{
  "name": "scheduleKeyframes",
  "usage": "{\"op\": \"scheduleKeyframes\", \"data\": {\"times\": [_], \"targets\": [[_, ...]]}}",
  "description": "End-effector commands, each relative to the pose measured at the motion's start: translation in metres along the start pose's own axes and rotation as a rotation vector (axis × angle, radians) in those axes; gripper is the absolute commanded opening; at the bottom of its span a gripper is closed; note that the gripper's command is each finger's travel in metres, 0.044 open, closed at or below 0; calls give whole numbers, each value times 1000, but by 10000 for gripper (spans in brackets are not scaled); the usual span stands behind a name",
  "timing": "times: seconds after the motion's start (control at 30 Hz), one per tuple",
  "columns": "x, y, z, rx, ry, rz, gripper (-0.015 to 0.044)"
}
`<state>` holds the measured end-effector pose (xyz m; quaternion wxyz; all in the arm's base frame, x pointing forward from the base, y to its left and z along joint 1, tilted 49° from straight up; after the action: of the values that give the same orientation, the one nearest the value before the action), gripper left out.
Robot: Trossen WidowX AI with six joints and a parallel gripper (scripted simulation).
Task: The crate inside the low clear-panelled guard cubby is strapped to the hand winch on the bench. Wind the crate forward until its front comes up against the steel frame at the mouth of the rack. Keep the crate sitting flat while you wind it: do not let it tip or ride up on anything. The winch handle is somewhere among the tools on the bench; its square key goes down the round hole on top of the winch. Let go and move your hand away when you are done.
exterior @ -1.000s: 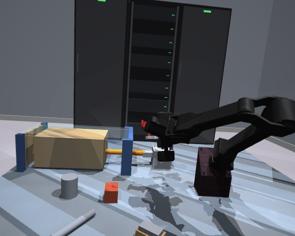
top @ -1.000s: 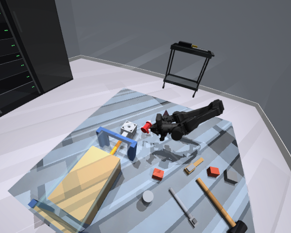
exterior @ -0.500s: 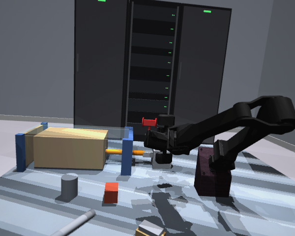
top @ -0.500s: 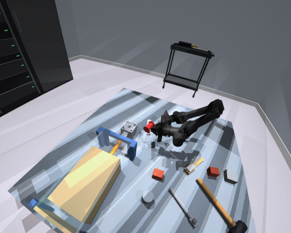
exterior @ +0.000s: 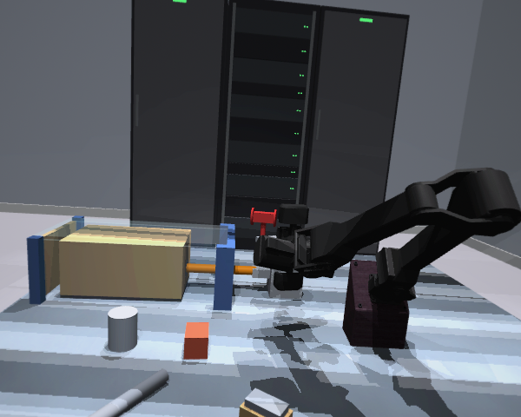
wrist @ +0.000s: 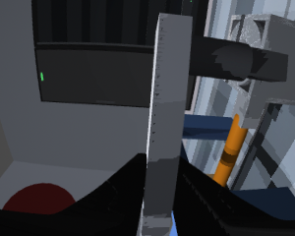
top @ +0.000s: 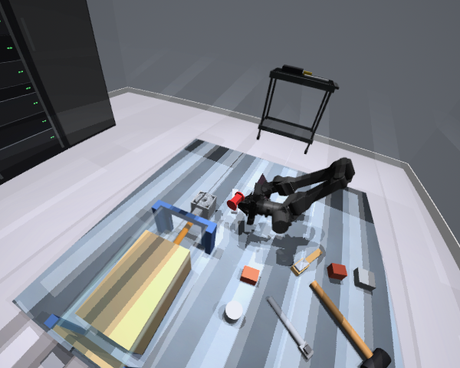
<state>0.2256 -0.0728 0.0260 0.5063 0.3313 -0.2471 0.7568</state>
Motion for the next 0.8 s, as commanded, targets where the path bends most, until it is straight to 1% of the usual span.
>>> {"op": "scheduleKeyframes", "data": {"times": [0.0, 0.77], "targets": [[-10, -1, 0, 4, -1, -8, 0], [-90, -2, -5, 1, -6, -8, 0]]}}
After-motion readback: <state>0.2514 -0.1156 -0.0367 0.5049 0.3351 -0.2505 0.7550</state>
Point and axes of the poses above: the point midway between the two fingers, 35 mm back from their tips, its own x axis back along the fingers, its own z axis across the jaws, y = z × x, the point moved 2 cm from there along x, back along the fingers, and after that the axes turned 13 degrees about x, right-handed, at the moved point
